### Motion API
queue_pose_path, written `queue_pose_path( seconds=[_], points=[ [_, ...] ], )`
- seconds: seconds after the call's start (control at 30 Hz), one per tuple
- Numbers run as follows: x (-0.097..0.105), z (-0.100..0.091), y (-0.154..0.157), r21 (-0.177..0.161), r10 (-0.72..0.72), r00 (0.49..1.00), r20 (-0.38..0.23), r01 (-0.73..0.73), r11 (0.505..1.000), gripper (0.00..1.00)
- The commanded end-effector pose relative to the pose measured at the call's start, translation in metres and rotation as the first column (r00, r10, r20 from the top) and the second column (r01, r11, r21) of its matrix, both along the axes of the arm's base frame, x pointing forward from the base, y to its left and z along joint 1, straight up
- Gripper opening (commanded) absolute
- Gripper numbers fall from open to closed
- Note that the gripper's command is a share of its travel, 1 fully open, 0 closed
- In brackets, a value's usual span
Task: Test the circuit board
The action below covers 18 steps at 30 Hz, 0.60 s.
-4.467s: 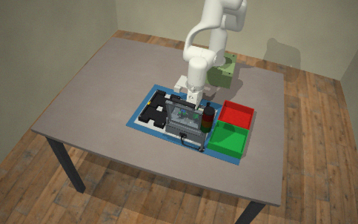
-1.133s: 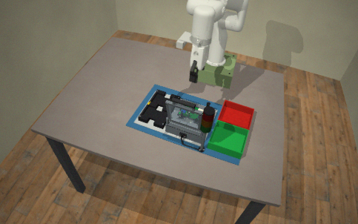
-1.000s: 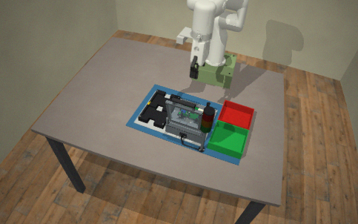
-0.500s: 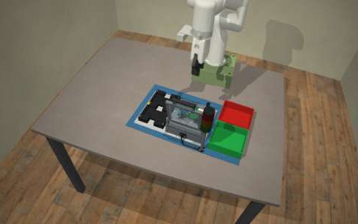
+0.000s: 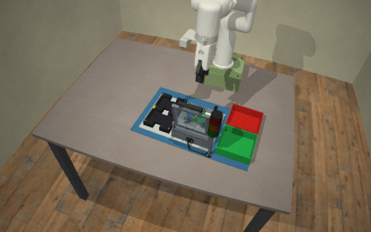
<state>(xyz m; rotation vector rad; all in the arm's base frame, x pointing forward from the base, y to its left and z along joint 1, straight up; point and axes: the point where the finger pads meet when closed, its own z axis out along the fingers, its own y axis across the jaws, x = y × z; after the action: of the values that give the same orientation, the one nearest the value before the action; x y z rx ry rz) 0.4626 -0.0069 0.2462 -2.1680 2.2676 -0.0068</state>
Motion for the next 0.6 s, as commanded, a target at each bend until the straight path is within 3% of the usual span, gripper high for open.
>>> queue_pose_path(
  seconds=[0.0, 0.27, 0.57],
  points=[
    [0.036, 0.002, -0.002, 0.0, 0.0, 1.0, 0.001, 0.0, 1.0, 0.52],
    [0.1, 0.002, -0.004, 0.0, 0.0, 1.0, 0.001, 0.0, 1.0, 0.52],
    [0.115, 0.002, -0.005, 0.0, 0.0, 1.0, 0.001, 0.0, 1.0, 0.52]
  ],
)
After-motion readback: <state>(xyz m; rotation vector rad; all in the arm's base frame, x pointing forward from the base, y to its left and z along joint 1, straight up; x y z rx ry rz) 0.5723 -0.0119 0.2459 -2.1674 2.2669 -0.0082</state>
